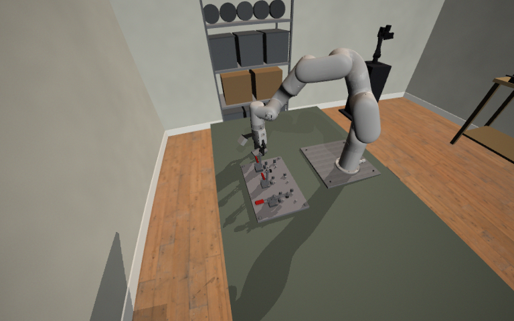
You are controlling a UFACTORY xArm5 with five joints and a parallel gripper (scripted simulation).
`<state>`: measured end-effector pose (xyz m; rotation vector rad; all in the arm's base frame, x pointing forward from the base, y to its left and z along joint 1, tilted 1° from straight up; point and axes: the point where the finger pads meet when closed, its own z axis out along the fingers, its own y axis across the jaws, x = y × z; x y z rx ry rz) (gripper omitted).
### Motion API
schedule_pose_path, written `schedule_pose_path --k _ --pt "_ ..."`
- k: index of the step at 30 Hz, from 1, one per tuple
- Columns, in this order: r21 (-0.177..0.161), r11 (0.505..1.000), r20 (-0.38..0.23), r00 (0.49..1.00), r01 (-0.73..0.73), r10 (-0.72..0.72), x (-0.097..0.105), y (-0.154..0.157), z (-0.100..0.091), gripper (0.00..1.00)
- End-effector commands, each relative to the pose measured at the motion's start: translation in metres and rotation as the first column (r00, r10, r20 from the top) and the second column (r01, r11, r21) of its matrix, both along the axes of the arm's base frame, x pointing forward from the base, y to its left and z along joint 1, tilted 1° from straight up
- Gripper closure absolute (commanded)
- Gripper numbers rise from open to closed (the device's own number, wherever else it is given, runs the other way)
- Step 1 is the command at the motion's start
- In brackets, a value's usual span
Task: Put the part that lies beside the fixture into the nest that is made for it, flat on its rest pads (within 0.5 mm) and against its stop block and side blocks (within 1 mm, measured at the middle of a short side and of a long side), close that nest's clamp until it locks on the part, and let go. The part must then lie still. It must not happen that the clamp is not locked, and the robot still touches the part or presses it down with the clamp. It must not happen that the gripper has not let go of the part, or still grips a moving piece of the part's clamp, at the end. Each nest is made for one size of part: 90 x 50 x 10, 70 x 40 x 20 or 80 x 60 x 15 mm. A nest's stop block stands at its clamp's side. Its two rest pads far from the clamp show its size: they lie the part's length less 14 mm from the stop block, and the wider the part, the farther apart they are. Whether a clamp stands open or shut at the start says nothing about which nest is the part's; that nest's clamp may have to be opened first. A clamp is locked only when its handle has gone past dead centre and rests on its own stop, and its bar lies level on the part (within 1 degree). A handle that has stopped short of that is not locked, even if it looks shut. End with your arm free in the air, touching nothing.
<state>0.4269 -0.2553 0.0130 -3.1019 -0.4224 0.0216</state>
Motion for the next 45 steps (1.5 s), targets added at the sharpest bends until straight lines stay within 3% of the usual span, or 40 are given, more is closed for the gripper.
schedule_pose_path --k 1,6,19,32,45 --pt "-0.003 1.000 0.005 1.000 0.000 0.000 0.002 -0.001 0.010 1.00" --pt "-0.003 1.000 0.005 1.000 0.000 0.000 0.002 -0.001 0.018 1.00" --pt "-0.003 1.000 0.005 1.000 0.000 0.000 0.003 0.000 0.068 1.00" --pt "-0.003 1.000 0.005 1.000 0.000 0.000 0.004 0.000 0.105 1.00" --pt "-0.003 1.000 0.005 1.000 0.000 0.000 0.004 0.000 0.118 1.00"
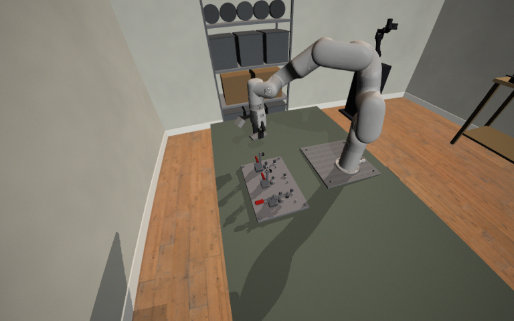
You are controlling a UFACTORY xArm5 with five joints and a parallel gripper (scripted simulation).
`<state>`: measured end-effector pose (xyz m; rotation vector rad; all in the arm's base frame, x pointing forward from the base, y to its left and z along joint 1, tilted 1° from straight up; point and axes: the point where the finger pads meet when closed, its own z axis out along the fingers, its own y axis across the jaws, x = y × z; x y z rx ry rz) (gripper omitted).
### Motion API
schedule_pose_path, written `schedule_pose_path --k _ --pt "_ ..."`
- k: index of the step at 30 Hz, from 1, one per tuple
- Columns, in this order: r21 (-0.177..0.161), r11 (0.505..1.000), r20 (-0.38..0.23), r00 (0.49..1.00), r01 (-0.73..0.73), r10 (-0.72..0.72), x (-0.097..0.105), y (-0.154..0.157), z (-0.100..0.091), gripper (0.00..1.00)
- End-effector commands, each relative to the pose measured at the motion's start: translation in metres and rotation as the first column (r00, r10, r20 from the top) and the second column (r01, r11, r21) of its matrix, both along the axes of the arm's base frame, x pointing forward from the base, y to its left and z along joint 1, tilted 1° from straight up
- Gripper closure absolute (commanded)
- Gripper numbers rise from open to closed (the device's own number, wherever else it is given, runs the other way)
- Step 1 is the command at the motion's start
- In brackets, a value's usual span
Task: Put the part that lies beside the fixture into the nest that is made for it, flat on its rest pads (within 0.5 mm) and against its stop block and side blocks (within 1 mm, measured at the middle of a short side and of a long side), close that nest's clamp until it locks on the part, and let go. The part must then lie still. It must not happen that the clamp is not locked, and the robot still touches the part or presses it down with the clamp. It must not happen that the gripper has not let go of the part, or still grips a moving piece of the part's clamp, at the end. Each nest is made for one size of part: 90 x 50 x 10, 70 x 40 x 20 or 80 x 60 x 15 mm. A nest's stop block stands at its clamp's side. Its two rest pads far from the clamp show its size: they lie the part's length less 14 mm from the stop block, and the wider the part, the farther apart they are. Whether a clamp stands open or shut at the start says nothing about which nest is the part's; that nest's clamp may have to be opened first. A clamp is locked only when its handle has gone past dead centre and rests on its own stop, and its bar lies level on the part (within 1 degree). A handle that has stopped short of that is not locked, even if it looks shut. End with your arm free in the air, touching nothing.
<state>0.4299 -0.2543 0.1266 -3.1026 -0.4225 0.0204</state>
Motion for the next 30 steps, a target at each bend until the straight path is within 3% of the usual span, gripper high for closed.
schedule_pose_path --k 1,19,30 --pt "-0.002 1.000 0.004 1.000 0.000 0.000 0.0012 -0.0006 0.0042 1.00" --pt "-0.002 1.000 0.004 1.000 0.003 -0.003 0.0012 -0.0006 0.0043 1.00" --pt "-0.004 0.985 0.003 0.985 0.175 -0.175 0.0012 -0.0006 0.0043 1.00"
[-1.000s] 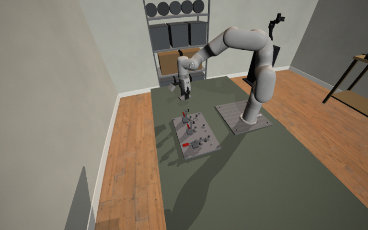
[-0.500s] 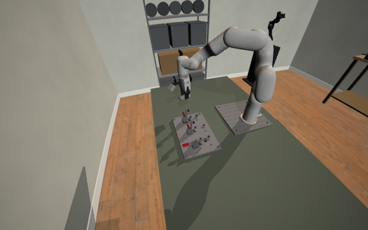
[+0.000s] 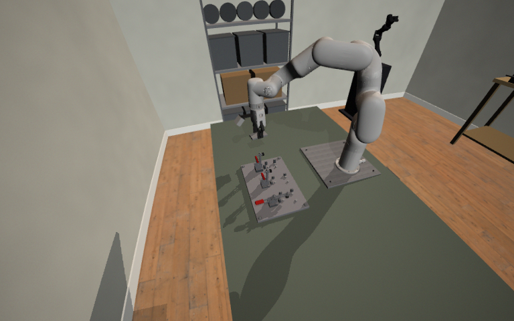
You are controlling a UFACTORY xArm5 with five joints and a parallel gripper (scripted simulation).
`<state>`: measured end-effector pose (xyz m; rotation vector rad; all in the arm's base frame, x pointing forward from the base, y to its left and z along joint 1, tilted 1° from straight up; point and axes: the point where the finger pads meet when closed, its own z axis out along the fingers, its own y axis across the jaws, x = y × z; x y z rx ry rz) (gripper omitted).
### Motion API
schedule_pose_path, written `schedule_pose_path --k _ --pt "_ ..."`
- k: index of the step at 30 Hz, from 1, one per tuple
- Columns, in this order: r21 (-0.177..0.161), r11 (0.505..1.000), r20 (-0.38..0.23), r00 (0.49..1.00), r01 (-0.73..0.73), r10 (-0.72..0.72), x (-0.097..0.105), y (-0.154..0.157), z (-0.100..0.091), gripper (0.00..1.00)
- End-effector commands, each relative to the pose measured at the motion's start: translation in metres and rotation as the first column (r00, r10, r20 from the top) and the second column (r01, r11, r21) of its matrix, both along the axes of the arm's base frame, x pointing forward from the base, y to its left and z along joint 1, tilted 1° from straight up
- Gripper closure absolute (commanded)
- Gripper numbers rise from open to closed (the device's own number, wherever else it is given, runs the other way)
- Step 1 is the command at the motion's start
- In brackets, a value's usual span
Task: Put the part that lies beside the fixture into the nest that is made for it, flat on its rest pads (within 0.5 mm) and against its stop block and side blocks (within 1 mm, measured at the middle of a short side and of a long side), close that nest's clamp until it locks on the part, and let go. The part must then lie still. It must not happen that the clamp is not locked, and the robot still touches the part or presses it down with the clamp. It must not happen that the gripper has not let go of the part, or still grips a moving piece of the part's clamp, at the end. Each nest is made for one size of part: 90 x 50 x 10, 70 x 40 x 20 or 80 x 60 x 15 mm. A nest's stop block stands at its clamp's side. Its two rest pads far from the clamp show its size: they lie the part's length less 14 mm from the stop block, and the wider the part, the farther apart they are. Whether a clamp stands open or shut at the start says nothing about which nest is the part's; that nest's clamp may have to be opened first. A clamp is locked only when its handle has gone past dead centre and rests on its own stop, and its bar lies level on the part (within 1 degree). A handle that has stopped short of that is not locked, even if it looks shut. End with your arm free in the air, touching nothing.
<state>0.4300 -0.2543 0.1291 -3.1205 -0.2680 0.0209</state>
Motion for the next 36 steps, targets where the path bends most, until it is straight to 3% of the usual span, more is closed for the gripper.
schedule_pose_path --k 1,19,36 --pt "-0.003 0.995 0.003 0.995 0.096 -0.096 0.001 -0.001 0.002 1.00" --pt "-0.004 0.991 0.003 0.991 0.132 -0.132 -0.001 -0.001 0.001 1.00" --pt "-0.004 0.991 0.004 0.991 0.132 -0.132 -0.015 -0.001 -0.008 1.00"
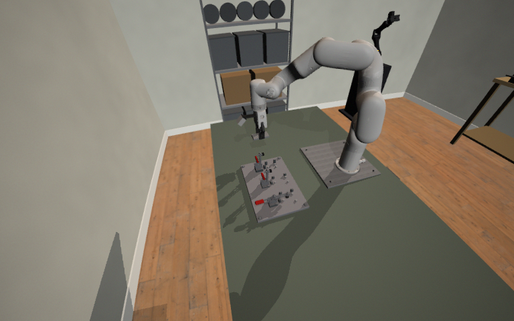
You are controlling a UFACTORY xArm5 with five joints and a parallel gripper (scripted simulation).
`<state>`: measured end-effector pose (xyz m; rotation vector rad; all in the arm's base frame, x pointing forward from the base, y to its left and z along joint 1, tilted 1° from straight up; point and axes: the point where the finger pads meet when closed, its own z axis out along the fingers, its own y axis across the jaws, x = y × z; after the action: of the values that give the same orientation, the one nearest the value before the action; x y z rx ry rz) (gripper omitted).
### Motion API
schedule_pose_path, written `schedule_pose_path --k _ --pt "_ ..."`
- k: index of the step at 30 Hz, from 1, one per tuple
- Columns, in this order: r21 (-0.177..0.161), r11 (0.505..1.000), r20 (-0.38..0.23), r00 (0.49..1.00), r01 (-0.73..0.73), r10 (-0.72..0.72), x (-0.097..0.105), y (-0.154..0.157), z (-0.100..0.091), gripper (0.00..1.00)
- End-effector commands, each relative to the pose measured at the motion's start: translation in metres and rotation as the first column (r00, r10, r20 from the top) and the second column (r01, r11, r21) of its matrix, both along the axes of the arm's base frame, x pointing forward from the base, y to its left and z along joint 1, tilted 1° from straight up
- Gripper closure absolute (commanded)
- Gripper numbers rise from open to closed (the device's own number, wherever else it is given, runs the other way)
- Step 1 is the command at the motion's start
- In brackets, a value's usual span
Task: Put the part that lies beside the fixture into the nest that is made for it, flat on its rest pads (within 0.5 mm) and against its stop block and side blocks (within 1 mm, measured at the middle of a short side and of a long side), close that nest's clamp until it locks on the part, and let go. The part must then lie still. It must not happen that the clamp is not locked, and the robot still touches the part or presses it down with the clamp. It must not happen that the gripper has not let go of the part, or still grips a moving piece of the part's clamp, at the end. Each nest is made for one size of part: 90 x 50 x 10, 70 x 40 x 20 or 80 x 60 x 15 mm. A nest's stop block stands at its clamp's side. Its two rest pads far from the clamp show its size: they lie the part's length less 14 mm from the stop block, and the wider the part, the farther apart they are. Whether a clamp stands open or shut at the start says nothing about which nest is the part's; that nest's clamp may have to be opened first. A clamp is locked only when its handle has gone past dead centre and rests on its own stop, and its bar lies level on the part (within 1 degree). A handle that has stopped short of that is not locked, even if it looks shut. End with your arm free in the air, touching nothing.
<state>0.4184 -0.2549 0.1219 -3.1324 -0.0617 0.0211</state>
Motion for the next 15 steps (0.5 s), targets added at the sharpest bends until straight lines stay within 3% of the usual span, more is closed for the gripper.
schedule_pose_path --k 1,15 --pt "-0.002 1.000 0.004 1.000 0.000 0.000 -0.005 -0.001 -0.002 1.00" --pt "-0.002 1.000 0.004 1.000 0.000 0.000 -0.021 -0.002 -0.012 1.00"
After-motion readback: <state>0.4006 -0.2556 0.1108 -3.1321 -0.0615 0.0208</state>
